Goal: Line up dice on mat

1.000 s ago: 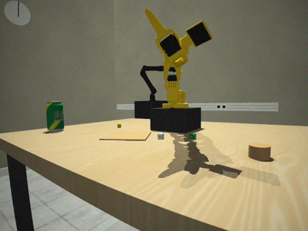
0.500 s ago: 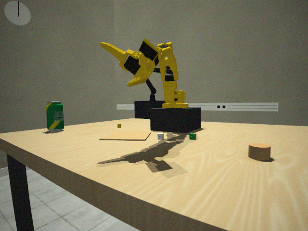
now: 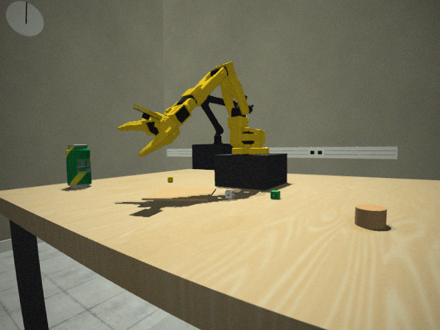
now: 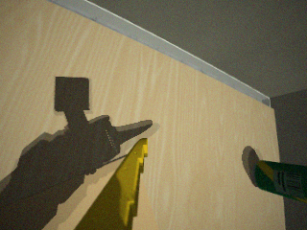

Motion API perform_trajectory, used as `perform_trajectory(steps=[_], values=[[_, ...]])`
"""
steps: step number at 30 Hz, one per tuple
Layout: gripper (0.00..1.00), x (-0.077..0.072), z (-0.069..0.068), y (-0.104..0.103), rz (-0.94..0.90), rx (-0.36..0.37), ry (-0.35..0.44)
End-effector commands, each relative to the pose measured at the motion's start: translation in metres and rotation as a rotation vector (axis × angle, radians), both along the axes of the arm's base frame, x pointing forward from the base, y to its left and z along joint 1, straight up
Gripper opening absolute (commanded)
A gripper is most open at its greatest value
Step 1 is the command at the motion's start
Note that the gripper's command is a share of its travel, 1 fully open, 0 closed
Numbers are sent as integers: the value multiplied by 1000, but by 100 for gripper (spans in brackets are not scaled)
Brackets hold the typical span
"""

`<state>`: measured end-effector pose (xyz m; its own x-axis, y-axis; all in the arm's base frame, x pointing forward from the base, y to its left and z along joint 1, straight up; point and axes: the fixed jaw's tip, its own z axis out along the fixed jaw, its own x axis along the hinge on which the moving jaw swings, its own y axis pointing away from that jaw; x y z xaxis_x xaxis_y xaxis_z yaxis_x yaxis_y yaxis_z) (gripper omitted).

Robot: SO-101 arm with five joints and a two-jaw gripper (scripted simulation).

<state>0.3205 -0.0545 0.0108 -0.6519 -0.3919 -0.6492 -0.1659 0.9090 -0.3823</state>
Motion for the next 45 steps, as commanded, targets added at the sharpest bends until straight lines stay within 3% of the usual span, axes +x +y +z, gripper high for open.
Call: perform_trajectory(steps=[1,6,8,9,12,23,25,26,31,45], values=[[58,-30,-11,-38,-199,61,12],[49,-70,-25,-70,-436,153,35],[49,-70,-25,-70,-436,153,35],[47,-93,-33,-87,-564,200,44],[42,-108,-36,-92,-650,237,41],[30,-202,-57,-111,-1170,434,23],[30,-202,-57,-111,-1170,434,23],[29,-226,-60,-112,-1299,472,9],[26,-255,-62,-109,-1466,519,-17],[25,-261,-62,-107,-1504,534,-23]])
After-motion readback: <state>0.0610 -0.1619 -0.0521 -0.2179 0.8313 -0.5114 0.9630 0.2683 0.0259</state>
